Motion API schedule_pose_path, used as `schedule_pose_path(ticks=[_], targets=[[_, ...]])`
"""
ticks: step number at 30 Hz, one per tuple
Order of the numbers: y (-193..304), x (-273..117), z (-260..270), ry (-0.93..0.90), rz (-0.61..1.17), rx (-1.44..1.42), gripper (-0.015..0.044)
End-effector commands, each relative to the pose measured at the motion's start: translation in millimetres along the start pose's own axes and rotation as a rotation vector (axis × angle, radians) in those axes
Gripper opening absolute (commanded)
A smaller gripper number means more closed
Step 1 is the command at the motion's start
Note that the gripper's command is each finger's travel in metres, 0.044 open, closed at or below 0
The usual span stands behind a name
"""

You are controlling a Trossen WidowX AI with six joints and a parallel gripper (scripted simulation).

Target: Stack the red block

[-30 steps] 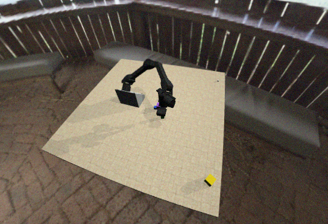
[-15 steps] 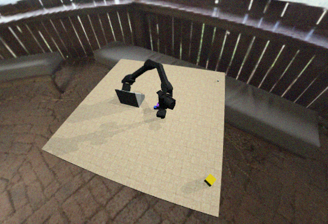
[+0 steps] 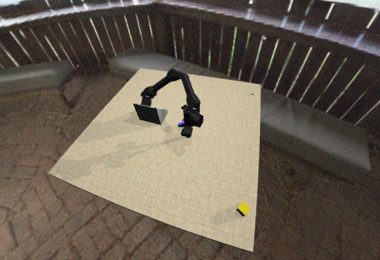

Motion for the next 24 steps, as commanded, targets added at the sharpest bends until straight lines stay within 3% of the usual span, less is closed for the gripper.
schedule_pose_path(ticks=[1, 5, 21, 24], targets=[[0.5, 0.9, 0.1, -0.006, -0.002, 0.007, 0.0000], [0.4, -2.2, 0.2, -0.006, -0.002, 0.007, 0.0000], [0.1, 0.1, -0.1, 0.000, 0.000, 0.000, 0.0420], [0.1, 0.1, -0.1, 0.000, 0.000, 0.000, 0.0440]])
Point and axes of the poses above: the point midway between the two fingers, 35 mm back from their tips, its own x axis out along the fingers, its own z axis across the jaws, y = z × x, the point moved 5 cm from there along -x, back along the fingers, and after that the axes turned 11 degrees about x, right-handed, at the moved point
